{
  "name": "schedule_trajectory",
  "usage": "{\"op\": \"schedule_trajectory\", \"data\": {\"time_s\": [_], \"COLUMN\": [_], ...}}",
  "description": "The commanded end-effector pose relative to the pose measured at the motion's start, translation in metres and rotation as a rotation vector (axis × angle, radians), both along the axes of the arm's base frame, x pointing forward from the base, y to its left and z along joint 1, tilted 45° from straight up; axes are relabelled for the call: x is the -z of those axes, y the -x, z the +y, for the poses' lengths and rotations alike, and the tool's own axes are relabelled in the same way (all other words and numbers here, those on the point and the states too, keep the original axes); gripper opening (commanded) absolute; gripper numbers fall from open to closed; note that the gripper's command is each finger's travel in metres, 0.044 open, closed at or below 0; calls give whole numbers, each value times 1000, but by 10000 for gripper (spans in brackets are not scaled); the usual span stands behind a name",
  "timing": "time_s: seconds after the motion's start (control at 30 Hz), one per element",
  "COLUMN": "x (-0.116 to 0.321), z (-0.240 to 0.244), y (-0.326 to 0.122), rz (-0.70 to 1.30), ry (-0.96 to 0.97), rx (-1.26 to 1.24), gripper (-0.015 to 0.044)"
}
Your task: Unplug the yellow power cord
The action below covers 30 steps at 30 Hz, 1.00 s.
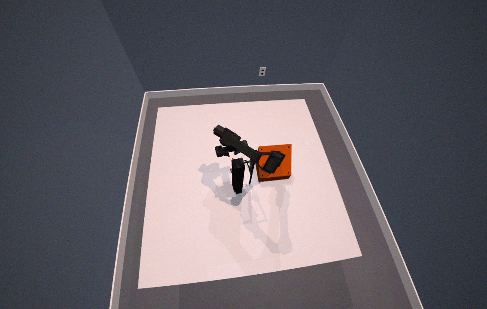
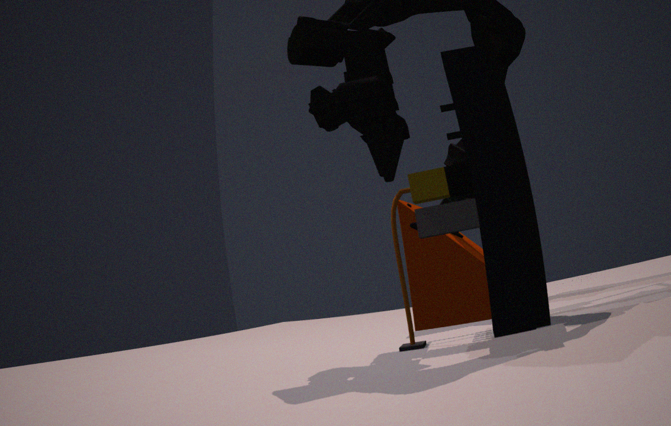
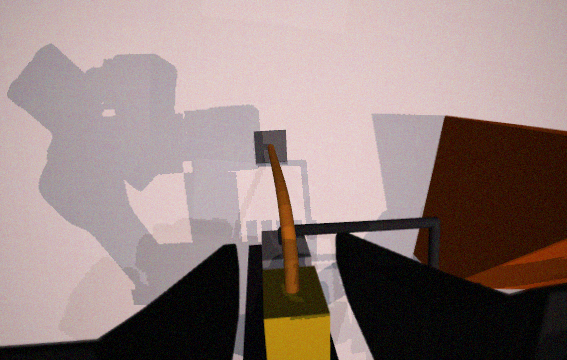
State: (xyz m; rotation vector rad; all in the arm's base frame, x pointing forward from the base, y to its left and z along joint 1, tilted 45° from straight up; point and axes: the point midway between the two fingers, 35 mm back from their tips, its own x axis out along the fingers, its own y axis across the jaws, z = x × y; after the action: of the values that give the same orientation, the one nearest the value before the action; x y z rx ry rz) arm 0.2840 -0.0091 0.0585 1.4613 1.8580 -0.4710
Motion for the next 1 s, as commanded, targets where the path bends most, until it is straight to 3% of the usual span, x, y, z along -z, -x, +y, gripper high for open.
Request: {"op": "schedule_trajectory", "data": {"time_s": [0.0,0.97], "x": [1,-26], "z": [0,26], "y": [1,14], "rz": [22,23], "ry": [-6,-8], "rx": [8,8], "gripper": [160,160]}}
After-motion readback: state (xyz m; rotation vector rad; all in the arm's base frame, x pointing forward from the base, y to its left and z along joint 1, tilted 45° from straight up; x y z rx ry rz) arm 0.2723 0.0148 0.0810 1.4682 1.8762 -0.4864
